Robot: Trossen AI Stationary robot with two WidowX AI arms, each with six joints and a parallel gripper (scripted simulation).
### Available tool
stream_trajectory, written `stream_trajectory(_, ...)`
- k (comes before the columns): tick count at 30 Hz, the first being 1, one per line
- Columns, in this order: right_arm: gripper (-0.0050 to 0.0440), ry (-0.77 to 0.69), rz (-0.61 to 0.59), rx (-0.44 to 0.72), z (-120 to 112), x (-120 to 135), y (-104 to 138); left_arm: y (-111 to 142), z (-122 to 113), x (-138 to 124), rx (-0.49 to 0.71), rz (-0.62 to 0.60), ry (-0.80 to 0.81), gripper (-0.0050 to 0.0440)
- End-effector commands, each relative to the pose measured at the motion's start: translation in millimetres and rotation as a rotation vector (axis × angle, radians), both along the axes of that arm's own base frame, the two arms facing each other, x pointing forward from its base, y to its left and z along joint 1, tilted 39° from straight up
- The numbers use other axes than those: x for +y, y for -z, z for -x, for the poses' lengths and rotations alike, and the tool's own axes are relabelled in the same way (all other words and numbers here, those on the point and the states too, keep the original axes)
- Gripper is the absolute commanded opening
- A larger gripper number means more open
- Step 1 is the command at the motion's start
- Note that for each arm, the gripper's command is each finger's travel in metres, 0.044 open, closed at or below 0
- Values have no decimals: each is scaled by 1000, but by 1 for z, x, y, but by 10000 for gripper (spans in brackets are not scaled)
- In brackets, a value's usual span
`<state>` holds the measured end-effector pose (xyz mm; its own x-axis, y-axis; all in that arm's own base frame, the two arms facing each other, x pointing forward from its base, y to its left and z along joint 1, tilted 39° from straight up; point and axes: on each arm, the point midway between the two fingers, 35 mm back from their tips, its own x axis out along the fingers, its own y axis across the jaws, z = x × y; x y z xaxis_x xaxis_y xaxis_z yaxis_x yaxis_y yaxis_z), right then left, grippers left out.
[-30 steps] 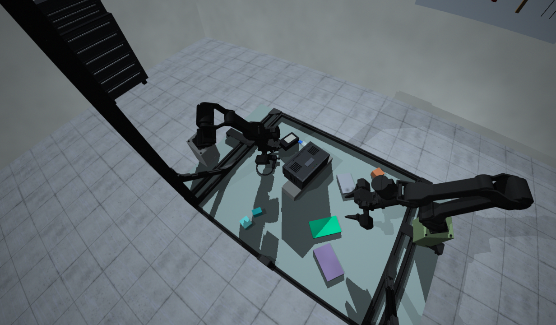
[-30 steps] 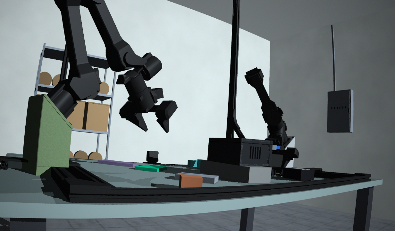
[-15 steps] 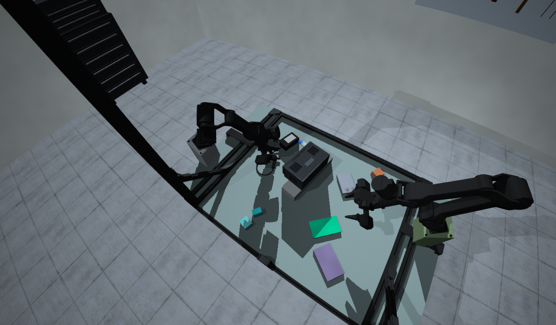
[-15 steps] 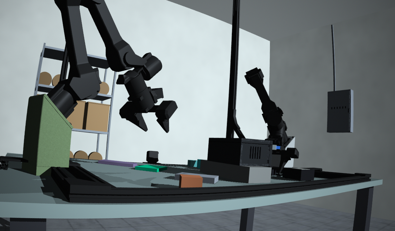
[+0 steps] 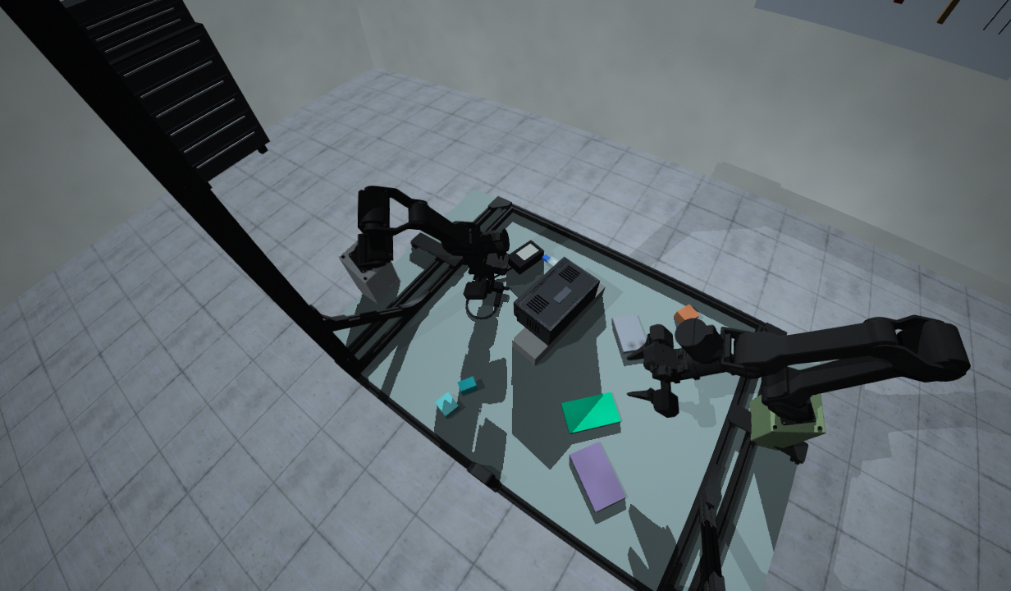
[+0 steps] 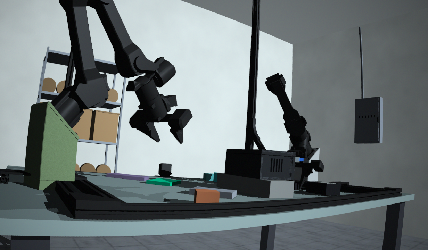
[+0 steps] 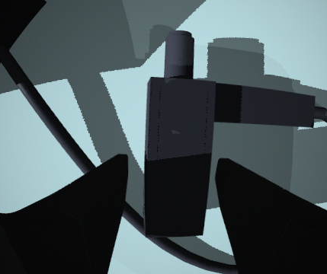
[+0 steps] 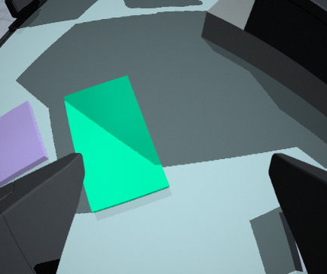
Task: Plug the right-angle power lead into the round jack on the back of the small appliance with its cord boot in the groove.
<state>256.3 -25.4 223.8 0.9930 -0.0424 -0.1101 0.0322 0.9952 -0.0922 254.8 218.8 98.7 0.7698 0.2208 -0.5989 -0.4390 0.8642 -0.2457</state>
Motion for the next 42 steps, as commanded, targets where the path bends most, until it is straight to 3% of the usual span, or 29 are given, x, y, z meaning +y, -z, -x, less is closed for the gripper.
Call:
stream_trajectory(1,400,0,0,0,0,0,0,2,0,0,2,8,-4,160)
stream_trajectory(15,400,0,0,0,0,0,0,2,0,0,2,8,-4,80)
stream_trajectory(19,400,0,0,0,0,0,0,-14,12,1,4,6,-2,0)
stream_trajectory(29,400,0,0,0,0,0,0,-61,49,-7,0,1,0,0)
stream_trajectory(42,400,0,0,0,0,0,0,-77,40,3,20,-58,101,0)
